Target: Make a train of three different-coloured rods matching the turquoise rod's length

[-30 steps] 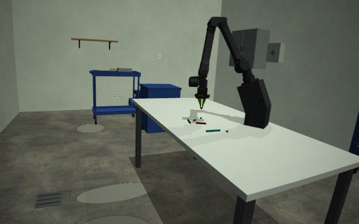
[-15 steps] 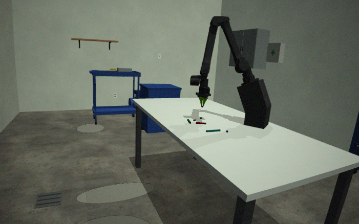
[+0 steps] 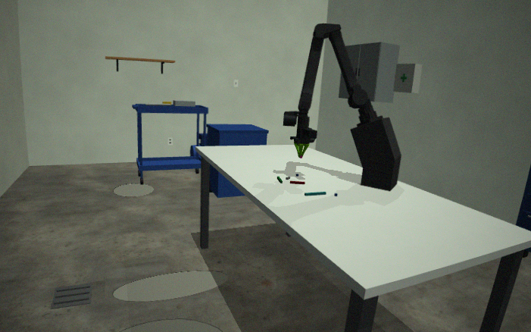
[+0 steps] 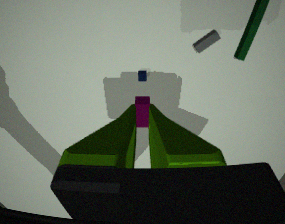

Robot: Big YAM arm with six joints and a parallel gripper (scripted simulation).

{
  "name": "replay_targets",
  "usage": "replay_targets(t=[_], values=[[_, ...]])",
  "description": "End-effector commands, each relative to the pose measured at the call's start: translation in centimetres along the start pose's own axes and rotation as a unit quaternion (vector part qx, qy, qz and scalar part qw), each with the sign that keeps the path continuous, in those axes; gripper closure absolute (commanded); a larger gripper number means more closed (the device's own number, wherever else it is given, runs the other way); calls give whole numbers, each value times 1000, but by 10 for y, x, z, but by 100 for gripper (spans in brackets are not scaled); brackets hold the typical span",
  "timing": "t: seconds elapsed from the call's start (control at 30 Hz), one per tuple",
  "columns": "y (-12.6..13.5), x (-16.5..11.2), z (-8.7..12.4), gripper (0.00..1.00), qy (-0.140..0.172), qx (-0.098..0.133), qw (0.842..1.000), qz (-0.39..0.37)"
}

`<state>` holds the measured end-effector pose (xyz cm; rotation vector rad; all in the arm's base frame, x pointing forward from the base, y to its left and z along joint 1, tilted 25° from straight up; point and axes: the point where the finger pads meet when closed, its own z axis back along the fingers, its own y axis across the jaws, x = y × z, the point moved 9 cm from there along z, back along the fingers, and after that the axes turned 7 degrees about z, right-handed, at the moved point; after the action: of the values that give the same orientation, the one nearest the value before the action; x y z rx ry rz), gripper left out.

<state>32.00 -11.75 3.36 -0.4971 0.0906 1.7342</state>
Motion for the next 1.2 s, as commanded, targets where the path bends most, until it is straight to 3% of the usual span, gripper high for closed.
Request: replay_targets(t=[0.0, 0.6, 0.9, 1.17], values=[[0, -2, -1, 96, 2, -5, 1000, 17], [-3, -5, -10, 96, 3, -6, 1000, 15], [-2, -5, -33, 96, 2, -5, 1000, 15], [1, -4, -69, 96, 1, -3, 1000, 15]])
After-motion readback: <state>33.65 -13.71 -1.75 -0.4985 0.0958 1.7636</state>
